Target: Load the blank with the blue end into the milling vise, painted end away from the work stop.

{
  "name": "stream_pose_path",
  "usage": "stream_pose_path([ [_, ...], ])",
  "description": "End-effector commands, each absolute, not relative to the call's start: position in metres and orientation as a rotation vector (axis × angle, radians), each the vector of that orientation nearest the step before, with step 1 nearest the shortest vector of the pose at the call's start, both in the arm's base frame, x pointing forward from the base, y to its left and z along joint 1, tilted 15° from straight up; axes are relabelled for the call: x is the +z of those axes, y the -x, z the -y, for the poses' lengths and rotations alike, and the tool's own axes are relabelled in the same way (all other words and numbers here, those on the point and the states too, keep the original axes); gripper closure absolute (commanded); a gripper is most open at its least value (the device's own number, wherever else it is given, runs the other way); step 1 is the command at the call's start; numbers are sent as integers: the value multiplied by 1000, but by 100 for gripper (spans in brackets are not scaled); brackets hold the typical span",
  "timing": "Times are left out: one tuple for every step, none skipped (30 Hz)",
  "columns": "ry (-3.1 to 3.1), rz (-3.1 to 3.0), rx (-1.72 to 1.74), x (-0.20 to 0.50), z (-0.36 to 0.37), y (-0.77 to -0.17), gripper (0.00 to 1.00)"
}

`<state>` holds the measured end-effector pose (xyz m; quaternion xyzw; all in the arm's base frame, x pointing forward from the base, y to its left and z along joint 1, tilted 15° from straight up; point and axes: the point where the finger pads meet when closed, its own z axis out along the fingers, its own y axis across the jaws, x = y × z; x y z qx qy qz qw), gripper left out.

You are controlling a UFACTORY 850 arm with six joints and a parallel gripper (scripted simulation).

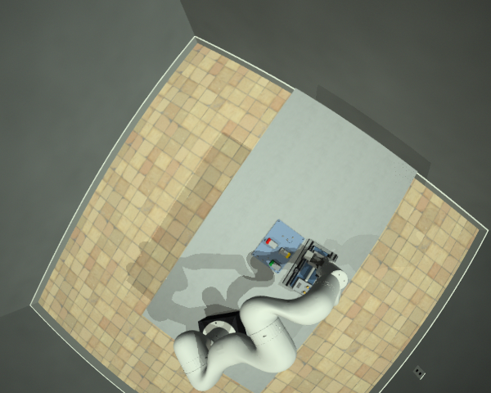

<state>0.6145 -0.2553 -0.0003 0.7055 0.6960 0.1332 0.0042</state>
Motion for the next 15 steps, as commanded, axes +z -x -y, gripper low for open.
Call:
stream_pose_path([
  [-2209,-2179,418,0,256,-615,100],
  [-2209,-2179,418,0,256,-615,100],
  [-2209,-2179,418,0,256,-615,100],
  [-2209,-2179,418,0,256,-615,100],
  [-2209,-2179,418,1,256,-616,100],
  [-2209,-2179,418,1,255,-616,100],
  [-2209,-2179,418,1,255,-616,100],
  [-2209,-2179,418,1,255,-616,100],
  [-2209,-2179,418,1,255,-616,100],
  [-2209,-2179,418,1,254,-616,100],
  [-2209,-2179,418,1,254,-616,100],
  [-2209,-2179,418,1,254,-617,100],
  [-2209,-2179,418,1,254,-617,100],
  [-2209,-2179,418,1,253,-617,100],
  [-2209,-2179,418,1,253,-617,100],
])
